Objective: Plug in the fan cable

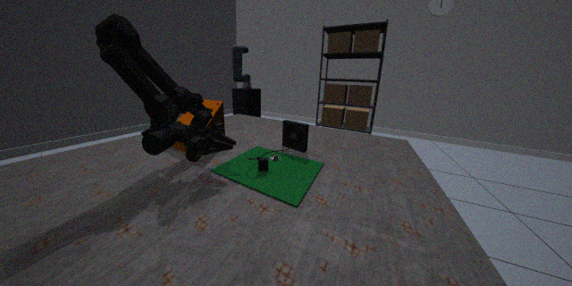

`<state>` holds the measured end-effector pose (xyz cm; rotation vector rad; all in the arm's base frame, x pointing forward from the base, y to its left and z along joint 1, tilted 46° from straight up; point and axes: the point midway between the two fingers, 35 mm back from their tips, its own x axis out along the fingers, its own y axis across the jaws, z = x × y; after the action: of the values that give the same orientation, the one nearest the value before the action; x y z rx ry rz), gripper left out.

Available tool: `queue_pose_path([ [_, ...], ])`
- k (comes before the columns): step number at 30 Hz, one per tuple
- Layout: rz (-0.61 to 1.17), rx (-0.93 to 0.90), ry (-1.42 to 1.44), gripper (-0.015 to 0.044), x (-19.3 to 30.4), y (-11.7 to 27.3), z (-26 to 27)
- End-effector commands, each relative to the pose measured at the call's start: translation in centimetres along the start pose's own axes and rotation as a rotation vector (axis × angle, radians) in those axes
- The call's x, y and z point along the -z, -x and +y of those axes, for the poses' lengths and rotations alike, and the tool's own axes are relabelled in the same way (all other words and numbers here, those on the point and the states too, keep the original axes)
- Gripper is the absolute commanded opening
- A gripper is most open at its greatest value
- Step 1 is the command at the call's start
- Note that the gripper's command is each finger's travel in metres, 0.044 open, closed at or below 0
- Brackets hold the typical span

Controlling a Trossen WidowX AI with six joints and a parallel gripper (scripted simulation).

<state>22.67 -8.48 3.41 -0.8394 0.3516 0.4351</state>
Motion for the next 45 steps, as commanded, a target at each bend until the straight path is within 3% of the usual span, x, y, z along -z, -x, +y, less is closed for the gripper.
queue_pose_path([
  [1, -0.004, -0.003, -0.006, 0.0166, -0.4, 0.6, 0.6],
  [12, 0.096, -0.128, -0.156, 0.0440, 0.2, -0.9, 1.3],
  [45, 0.571, -0.408, -0.444, 0.0440, 0.7, -3.2, 4.0],
])
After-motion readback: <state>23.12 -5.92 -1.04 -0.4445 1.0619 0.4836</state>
